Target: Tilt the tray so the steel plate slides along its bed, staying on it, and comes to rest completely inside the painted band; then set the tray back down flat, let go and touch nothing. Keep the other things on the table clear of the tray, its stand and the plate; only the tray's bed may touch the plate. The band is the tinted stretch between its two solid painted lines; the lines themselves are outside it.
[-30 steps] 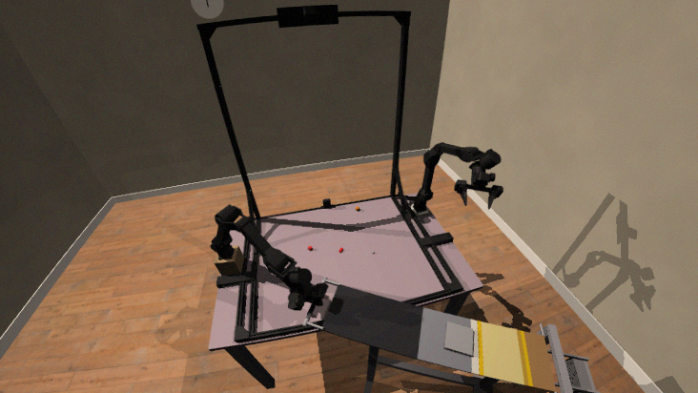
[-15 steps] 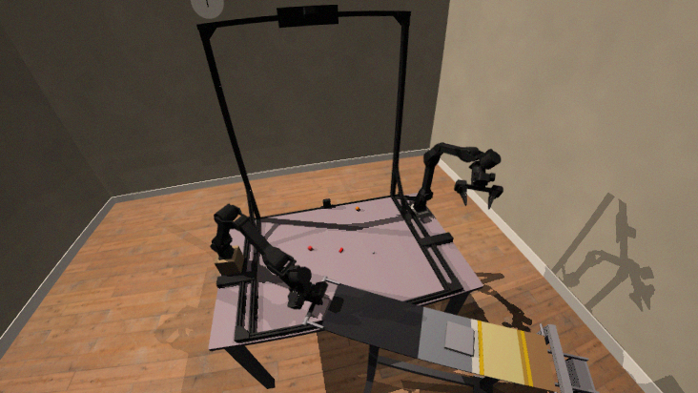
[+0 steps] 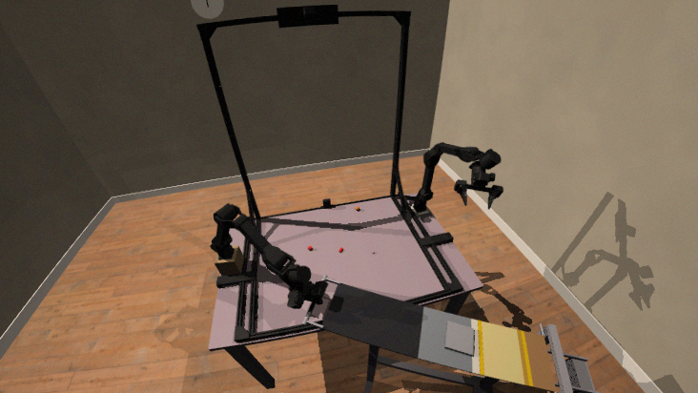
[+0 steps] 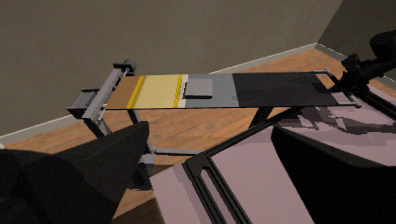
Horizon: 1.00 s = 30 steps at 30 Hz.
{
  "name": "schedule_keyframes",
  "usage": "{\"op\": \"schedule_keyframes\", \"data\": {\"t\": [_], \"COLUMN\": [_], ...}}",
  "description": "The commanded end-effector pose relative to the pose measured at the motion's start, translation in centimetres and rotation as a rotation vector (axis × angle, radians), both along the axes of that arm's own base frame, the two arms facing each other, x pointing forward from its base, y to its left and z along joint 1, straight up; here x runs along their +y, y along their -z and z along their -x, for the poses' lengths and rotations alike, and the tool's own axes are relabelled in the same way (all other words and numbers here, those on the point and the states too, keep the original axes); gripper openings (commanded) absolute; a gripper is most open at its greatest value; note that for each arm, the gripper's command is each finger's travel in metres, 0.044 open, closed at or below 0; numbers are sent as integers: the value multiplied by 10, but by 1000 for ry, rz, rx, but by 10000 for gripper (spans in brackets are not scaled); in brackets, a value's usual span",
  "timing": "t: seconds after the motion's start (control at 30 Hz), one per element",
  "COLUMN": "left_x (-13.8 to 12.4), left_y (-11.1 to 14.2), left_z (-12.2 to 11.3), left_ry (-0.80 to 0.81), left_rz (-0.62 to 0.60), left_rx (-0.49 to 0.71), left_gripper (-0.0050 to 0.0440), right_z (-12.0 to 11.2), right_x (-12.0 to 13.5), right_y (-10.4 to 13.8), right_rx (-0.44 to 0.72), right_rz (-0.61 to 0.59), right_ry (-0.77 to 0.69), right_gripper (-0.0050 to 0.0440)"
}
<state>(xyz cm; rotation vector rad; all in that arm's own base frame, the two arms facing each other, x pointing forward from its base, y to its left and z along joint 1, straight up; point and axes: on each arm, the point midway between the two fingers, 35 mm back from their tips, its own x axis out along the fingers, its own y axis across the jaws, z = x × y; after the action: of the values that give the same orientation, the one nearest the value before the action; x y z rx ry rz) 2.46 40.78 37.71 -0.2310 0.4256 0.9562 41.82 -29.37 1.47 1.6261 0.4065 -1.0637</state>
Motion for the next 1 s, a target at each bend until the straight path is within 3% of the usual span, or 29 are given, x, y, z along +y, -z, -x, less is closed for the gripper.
{"op": "schedule_keyframes", "data": {"t": [0.0, 0.97], "left_x": [0, 0], "left_y": [-1, -1], "left_z": [0, 0], "left_ry": [2, 2], "left_rz": [-4, -4], "left_rx": [3, 3], "left_gripper": [440, 440], "right_z": [-2, -3], "right_x": [-1, -2], "right_y": [-17, -27], "right_rx": [-29, -40], "right_rz": [14, 19], "right_ry": [-1, -1], "right_gripper": [0, 0]}}
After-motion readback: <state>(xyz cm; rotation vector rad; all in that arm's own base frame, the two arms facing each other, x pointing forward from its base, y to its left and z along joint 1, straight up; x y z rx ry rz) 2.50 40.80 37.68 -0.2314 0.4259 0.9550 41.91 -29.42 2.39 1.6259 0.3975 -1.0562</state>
